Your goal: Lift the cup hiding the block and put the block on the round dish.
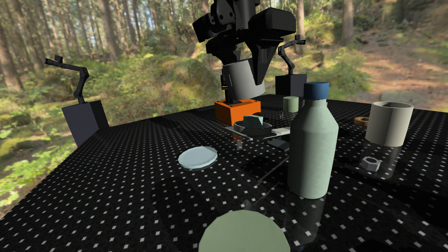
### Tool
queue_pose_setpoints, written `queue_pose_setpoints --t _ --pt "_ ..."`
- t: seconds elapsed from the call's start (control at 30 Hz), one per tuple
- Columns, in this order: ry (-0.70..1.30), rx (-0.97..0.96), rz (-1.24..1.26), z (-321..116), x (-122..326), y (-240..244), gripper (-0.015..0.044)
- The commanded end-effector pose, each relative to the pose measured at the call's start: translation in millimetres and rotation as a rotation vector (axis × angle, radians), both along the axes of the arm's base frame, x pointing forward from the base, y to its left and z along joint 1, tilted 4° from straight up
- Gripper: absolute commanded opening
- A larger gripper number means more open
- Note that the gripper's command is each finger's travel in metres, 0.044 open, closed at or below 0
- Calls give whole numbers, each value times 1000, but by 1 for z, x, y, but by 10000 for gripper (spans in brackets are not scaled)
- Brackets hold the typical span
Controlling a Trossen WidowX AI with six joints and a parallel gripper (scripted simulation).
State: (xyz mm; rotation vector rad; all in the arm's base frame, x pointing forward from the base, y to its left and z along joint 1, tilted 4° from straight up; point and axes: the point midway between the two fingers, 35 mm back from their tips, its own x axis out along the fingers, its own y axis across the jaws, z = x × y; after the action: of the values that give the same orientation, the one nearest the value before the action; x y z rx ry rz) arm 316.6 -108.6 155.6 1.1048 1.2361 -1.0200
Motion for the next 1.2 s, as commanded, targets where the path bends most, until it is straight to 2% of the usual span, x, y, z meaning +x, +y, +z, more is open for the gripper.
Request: queue_pose_setpoints --t 0.0,0.5,0.8,1.17 --pt "-2 -1 0 0 0 0 0" --pt "-2 -1 0 0 0 -1 0" --pt "-1 -7 1 -29 -31 -59 0" --pt "-2 -14 2 -66 -90 -121 0"
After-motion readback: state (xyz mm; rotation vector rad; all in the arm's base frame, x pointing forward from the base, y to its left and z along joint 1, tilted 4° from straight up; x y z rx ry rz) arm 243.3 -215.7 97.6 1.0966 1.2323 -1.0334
